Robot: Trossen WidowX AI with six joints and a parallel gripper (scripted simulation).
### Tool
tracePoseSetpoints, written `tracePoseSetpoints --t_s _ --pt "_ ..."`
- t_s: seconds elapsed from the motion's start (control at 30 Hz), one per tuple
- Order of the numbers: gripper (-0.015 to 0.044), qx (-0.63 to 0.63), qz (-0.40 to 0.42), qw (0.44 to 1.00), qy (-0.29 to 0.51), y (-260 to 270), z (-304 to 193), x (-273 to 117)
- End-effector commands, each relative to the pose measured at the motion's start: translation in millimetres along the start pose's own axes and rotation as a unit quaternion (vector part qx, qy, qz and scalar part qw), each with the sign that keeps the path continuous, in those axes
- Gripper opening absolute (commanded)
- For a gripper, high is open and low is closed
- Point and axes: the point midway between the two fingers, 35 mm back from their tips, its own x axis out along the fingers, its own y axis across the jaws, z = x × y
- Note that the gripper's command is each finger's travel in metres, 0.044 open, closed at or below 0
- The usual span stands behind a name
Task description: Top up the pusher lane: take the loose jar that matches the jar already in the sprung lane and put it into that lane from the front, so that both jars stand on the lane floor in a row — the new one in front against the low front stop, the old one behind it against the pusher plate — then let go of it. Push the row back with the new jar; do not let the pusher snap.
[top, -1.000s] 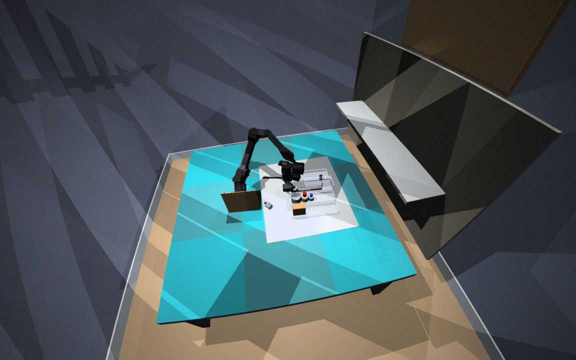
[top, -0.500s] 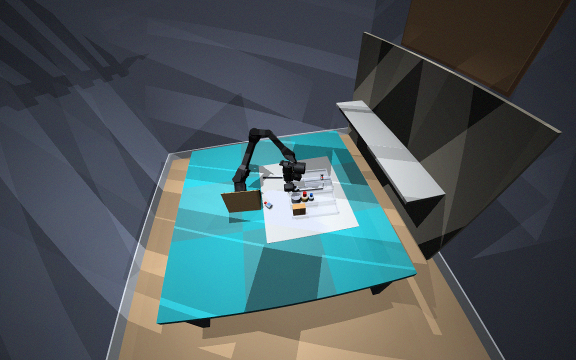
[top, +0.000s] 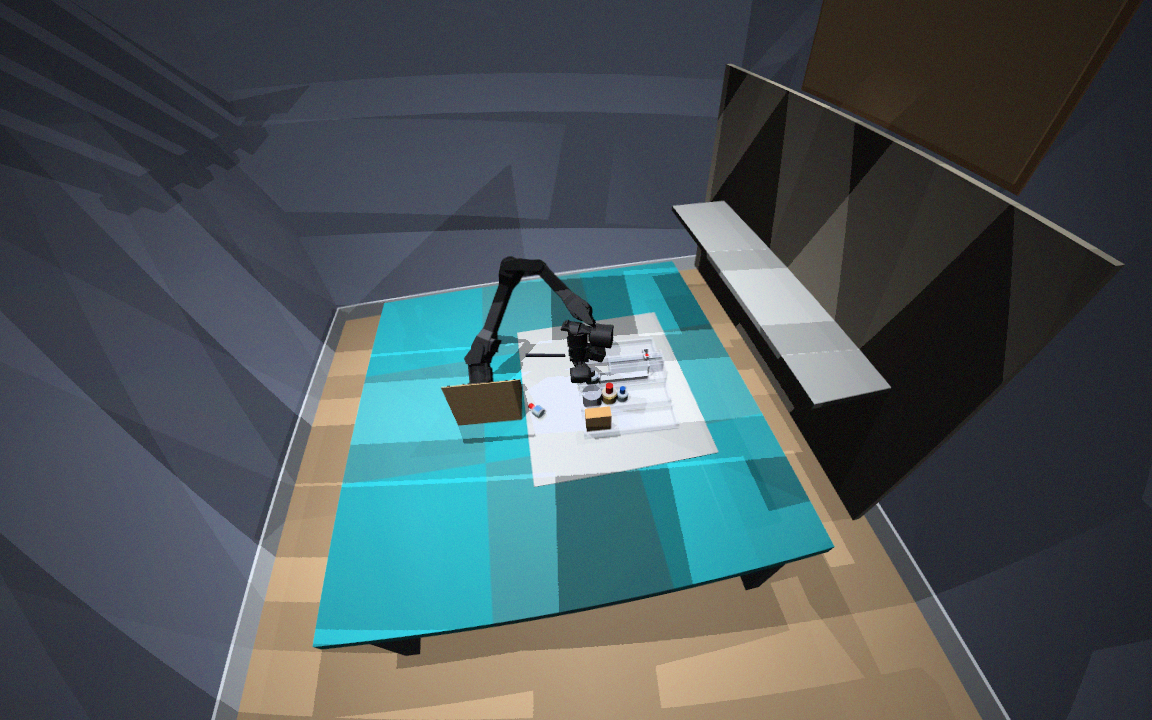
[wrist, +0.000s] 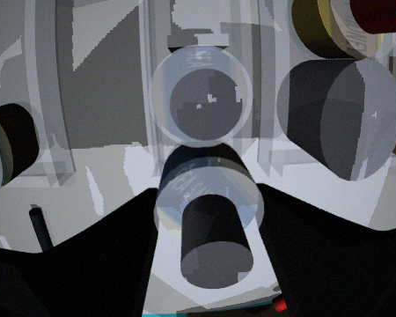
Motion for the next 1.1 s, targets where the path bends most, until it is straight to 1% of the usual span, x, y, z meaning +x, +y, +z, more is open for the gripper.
tracePoseSetpoints --t_s 0.0,1.07 --pt "0.0000 -0.005 0.003 1.000 -0.009 1.5 8.3 -1.9" --pt "0.0000 -0.006 0.003 1.000 -0.009 3.0 22.9 -5.1"
